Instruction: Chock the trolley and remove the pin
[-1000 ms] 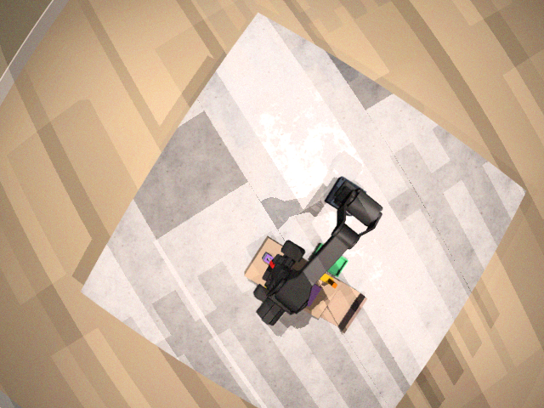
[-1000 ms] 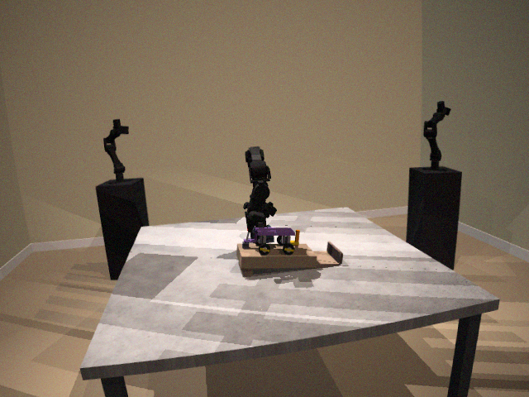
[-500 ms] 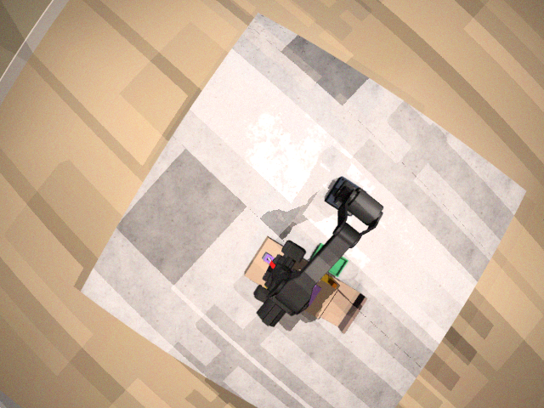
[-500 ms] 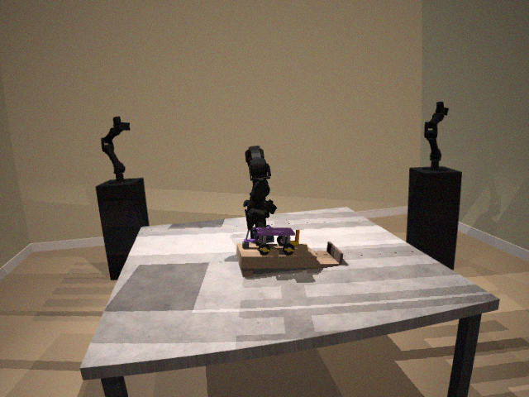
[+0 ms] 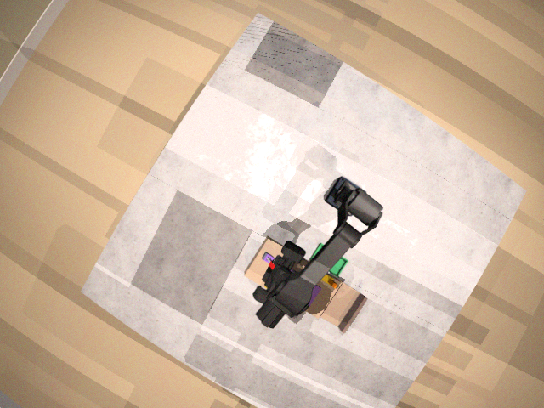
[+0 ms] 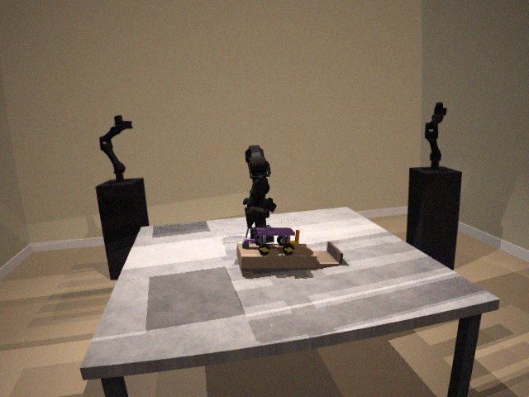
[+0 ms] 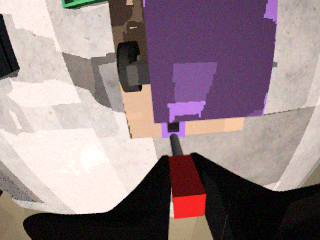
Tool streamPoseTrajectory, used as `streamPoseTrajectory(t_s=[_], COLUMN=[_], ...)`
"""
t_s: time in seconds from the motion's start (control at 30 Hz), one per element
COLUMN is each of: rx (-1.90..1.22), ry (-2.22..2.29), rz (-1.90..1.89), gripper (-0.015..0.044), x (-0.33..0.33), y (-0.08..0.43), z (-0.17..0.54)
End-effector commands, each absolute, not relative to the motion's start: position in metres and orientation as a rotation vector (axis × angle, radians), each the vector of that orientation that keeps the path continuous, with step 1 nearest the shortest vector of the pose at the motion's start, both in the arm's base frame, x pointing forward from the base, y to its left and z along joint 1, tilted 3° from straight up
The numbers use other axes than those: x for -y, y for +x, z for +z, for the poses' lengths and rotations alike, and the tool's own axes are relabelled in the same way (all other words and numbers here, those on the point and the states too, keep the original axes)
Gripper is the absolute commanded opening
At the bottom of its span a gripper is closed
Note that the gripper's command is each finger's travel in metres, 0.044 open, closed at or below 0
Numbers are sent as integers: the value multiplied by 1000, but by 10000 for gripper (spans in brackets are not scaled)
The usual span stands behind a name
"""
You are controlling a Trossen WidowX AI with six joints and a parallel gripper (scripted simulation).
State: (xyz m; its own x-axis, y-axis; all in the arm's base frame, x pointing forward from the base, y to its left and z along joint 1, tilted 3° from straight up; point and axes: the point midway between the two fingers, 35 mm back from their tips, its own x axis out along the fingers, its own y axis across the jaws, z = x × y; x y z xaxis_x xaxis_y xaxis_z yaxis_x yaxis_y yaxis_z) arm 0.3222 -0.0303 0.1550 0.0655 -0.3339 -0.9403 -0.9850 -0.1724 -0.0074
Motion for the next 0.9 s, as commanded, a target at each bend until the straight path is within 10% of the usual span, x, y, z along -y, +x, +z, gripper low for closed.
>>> streamPoseTrajectory(t_s=[0.0, 0.87], rx=[-1347, -1350], ry=[-1614, -1615], rz=[1113, 1113], gripper=[0, 0], x=[36, 64], y=[324, 301], z=[158, 161])
